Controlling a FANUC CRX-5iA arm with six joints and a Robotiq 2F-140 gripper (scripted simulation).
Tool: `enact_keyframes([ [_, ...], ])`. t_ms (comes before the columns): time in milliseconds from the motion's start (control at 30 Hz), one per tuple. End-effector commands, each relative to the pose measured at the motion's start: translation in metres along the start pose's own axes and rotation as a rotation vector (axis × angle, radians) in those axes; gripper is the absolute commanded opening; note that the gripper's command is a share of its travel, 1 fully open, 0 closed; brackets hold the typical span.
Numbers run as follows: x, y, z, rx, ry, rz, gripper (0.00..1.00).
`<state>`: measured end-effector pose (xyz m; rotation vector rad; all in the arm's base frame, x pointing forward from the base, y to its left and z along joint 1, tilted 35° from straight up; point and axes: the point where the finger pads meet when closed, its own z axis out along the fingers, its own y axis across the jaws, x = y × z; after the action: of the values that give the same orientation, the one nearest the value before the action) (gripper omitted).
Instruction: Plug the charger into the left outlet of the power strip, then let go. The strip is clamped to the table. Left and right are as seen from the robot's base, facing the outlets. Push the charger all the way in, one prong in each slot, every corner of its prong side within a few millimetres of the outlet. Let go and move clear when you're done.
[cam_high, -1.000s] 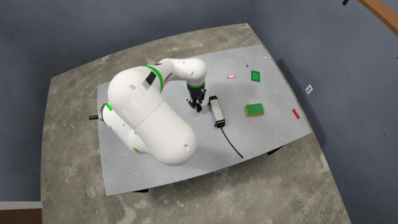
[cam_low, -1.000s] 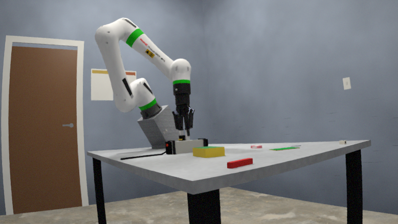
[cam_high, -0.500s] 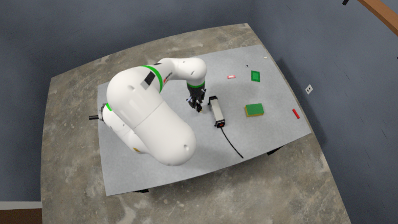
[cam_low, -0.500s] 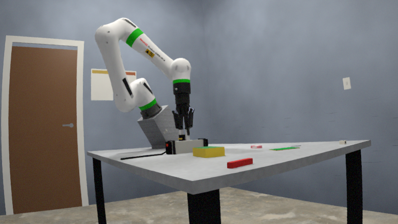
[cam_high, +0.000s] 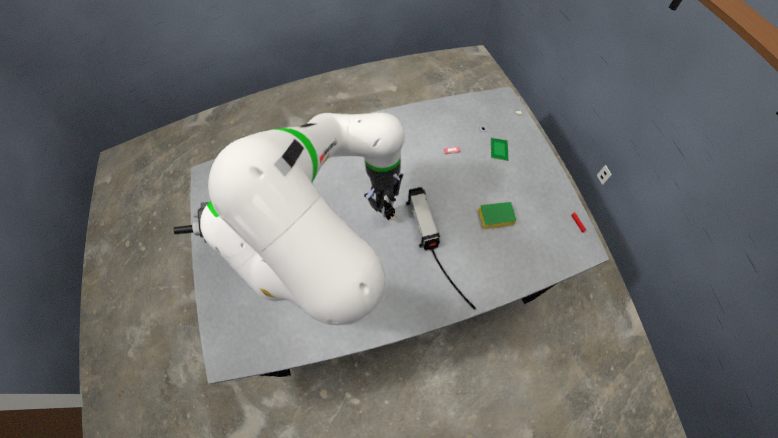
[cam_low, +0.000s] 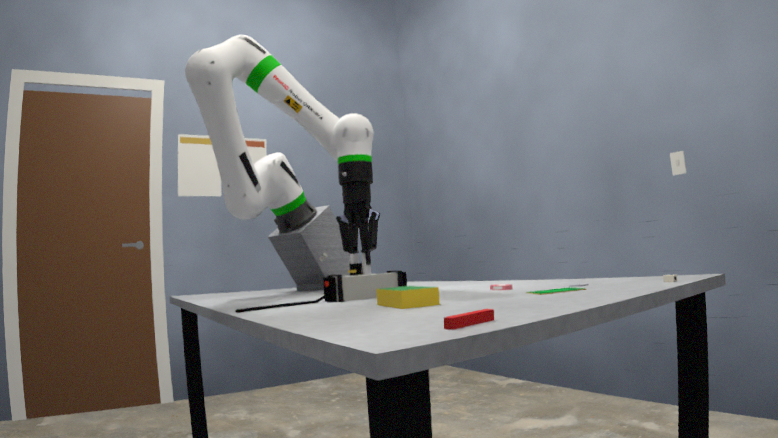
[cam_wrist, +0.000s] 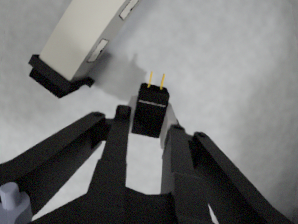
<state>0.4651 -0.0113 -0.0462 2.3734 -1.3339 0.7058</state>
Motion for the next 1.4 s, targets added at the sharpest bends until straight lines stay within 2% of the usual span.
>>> enact_keyframes([
  [0, 0.000, -0.001, -0.001, 0.001, 0.000, 0.000, 0.10],
  [500, 0.000, 0.000, 0.000, 0.001, 0.000, -0.029, 0.10],
  [600, 0.002, 0.000, 0.000, 0.002, 0.000, -0.180, 0.10],
  [667, 0.002, 0.000, 0.000, 0.002, 0.000, -0.180, 0.10],
  [767, 0.005, 0.002, 0.000, 0.002, 0.000, -0.444, 0.10],
  [1167, 0.012, 0.006, 0.000, 0.005, 0.014, -1.005, 0.10],
  [1233, 0.012, 0.006, 0.000, 0.005, 0.014, -1.005, 0.10],
  [1267, 0.012, 0.006, 0.000, 0.002, 0.001, -1.102, 0.10],
  [1367, 0.012, 0.006, 0.000, 0.002, 0.001, -1.102, 0.10],
])
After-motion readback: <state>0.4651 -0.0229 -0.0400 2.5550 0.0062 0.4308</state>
